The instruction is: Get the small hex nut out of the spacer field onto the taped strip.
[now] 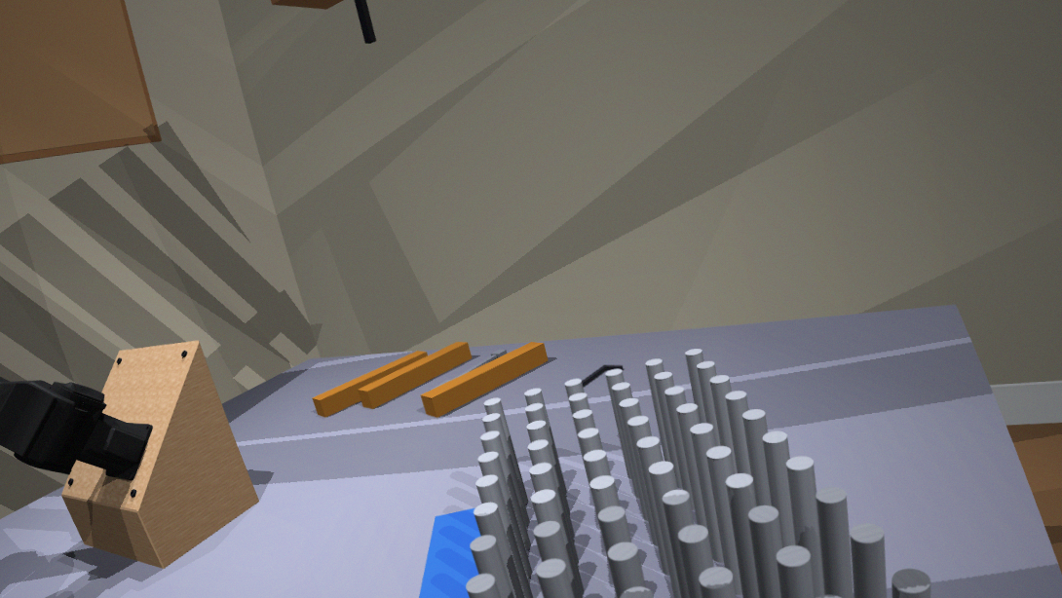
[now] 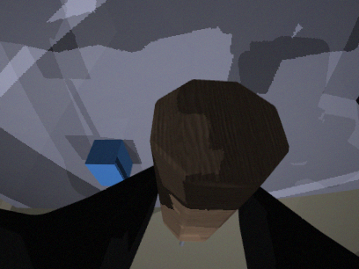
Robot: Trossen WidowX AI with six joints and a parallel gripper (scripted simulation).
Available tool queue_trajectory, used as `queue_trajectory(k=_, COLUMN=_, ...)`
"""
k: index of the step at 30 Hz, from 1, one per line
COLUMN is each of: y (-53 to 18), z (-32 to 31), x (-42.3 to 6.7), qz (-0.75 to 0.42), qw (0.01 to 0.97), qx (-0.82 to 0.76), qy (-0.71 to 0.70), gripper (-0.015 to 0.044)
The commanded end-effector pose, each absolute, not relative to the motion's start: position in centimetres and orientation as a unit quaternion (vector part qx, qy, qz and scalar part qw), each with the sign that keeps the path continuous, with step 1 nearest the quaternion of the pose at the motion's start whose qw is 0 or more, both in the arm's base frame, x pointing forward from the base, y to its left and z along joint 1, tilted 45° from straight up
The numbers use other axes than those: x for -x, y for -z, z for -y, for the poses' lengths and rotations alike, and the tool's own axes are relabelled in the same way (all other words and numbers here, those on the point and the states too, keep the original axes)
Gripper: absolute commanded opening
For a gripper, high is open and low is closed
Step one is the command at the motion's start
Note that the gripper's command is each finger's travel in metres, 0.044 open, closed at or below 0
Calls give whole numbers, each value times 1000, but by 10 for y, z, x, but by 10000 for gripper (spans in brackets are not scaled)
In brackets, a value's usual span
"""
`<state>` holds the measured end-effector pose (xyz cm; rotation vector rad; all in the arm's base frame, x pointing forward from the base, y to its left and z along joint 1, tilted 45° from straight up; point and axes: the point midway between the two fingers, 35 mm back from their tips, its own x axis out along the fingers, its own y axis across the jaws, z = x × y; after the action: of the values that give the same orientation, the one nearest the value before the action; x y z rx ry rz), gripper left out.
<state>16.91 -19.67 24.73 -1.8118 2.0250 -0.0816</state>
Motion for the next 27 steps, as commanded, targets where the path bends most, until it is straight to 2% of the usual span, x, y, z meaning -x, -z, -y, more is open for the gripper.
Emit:
queue_trajectory(k=1, y=-244, z=198, x=-169, qz=-729, qw=209, qx=651, qy=26, gripper=0)
queue_trajectory(k=27, y=-233, z=208, x=-173, qz=-729, qw=214, qx=650, qy=24, gripper=0)
